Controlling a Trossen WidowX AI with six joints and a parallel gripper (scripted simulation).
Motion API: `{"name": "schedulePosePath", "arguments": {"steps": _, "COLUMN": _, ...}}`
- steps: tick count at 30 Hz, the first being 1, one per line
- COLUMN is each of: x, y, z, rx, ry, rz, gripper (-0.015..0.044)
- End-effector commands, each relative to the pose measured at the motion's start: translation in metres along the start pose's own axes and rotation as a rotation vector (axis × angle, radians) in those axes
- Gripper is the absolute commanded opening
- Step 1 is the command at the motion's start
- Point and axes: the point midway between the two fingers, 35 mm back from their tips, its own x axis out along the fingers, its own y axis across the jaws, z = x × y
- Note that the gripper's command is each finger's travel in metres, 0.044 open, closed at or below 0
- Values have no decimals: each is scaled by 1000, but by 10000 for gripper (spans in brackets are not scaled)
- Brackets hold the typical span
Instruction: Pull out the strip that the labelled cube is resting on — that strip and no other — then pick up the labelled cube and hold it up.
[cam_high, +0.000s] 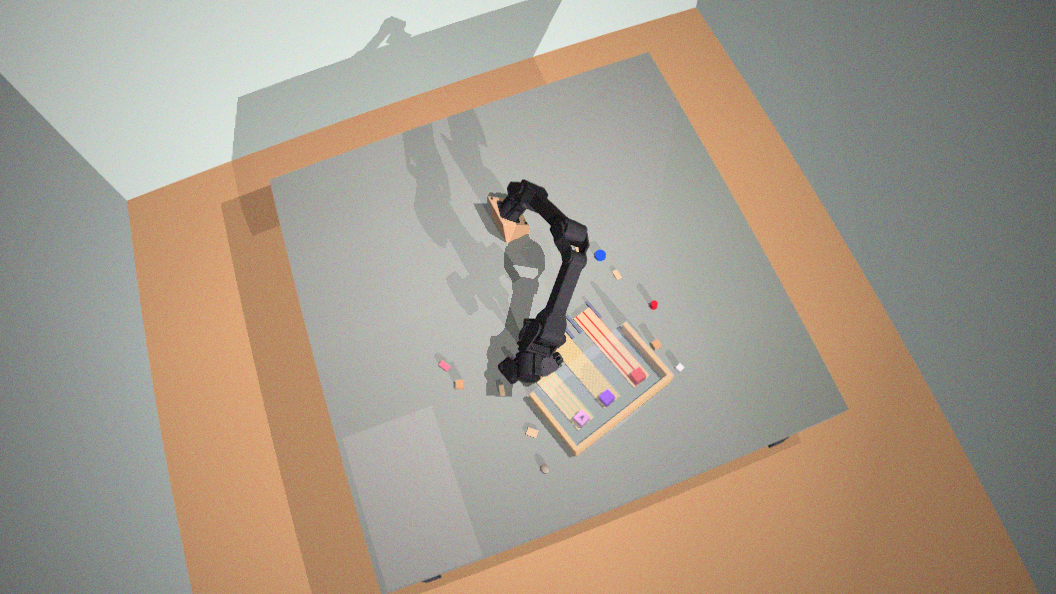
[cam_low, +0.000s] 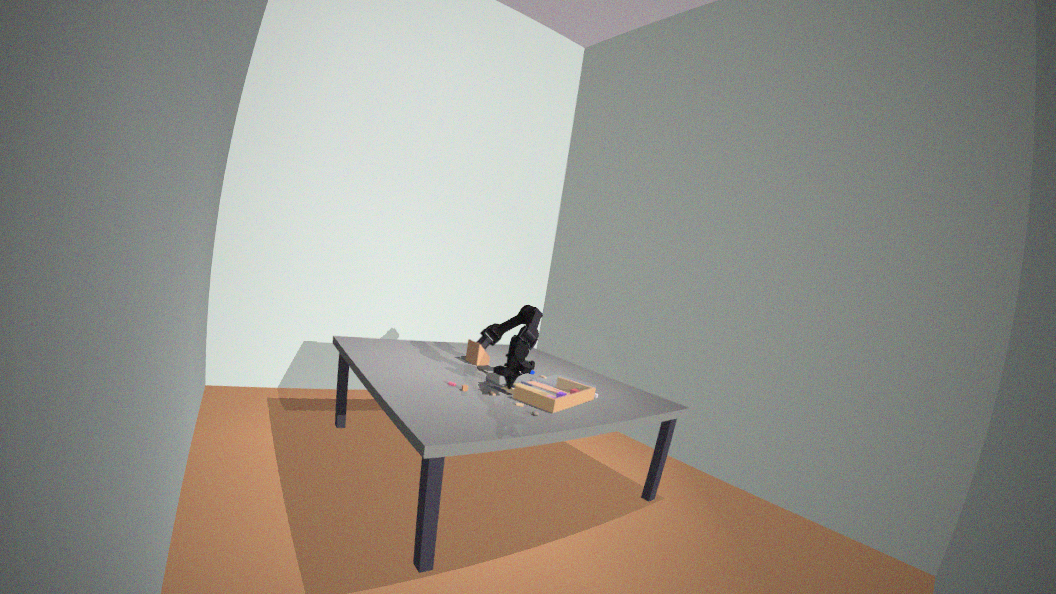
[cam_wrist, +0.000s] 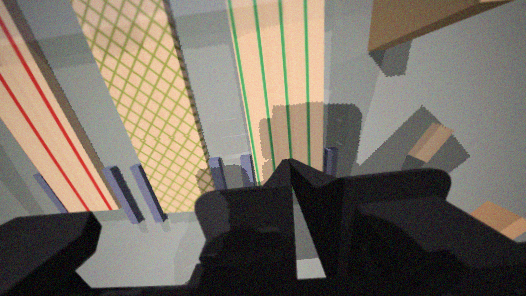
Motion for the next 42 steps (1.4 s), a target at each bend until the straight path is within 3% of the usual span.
{"name": "schedulePosePath", "arguments": {"steps": 1, "x": 2, "y": 0, "z": -1, "rx": 7, "ry": 0, "rz": 5, "gripper": 0}}
{"name": "schedulePosePath", "arguments": {"steps": 42, "x": 6, "y": -1, "z": 1, "rx": 7, "ry": -1, "rz": 5, "gripper": 0}}
